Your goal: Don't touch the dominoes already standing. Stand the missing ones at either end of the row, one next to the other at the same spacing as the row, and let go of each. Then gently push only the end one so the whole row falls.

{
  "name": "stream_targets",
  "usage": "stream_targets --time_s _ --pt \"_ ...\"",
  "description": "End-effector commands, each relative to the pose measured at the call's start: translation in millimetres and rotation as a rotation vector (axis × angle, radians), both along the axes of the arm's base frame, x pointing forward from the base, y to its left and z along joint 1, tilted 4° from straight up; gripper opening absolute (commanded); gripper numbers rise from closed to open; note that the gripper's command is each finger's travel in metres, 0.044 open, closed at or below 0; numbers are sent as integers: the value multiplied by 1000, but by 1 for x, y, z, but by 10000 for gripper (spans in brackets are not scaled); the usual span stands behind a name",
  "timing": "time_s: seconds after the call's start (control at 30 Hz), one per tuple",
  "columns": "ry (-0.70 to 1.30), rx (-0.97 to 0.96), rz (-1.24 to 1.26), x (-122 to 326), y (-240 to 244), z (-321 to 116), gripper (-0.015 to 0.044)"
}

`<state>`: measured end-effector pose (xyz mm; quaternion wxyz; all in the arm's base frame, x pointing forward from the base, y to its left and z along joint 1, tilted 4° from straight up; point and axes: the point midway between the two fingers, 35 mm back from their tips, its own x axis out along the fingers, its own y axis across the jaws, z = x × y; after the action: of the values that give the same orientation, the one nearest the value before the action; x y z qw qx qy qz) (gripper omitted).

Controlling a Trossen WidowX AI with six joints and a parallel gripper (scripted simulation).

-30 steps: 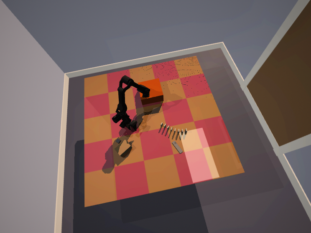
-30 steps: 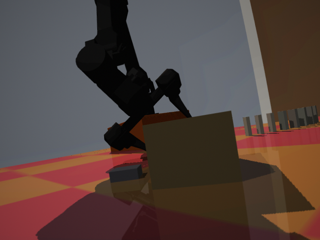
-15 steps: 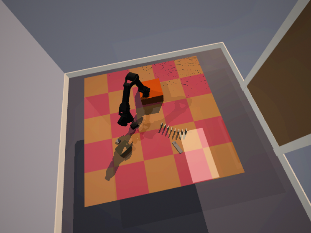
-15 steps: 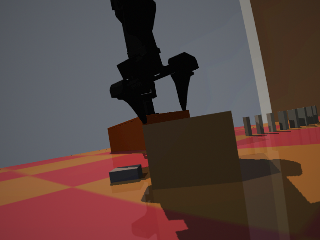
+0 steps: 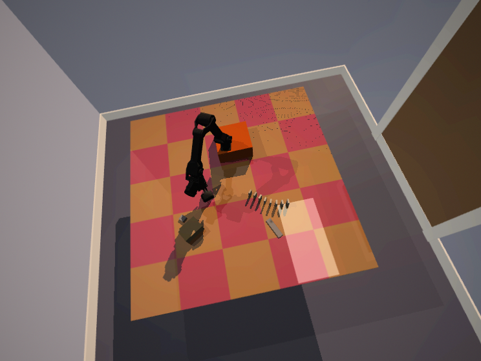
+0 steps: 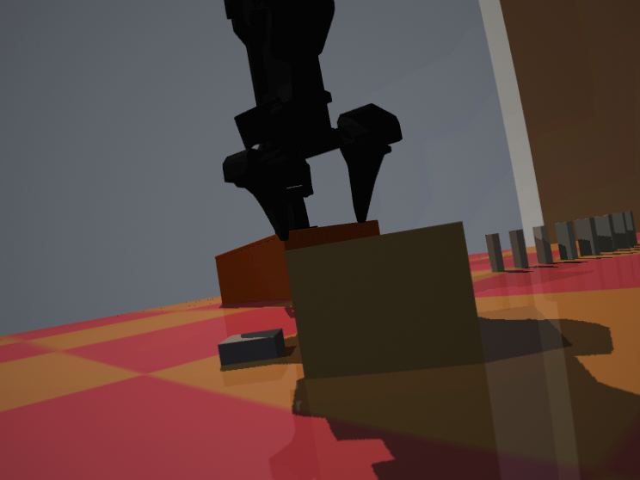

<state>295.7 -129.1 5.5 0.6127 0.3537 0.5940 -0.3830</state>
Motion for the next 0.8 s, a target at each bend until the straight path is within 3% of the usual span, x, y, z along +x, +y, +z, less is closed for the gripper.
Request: stream_targets --time_s 0.0,0.57,0.77 --pt "38 8 -6 -12 2 -37 440" --pt "38 8 -6 -13 2 -54 440" --pt "38 8 -6 -13 2 -54 282"
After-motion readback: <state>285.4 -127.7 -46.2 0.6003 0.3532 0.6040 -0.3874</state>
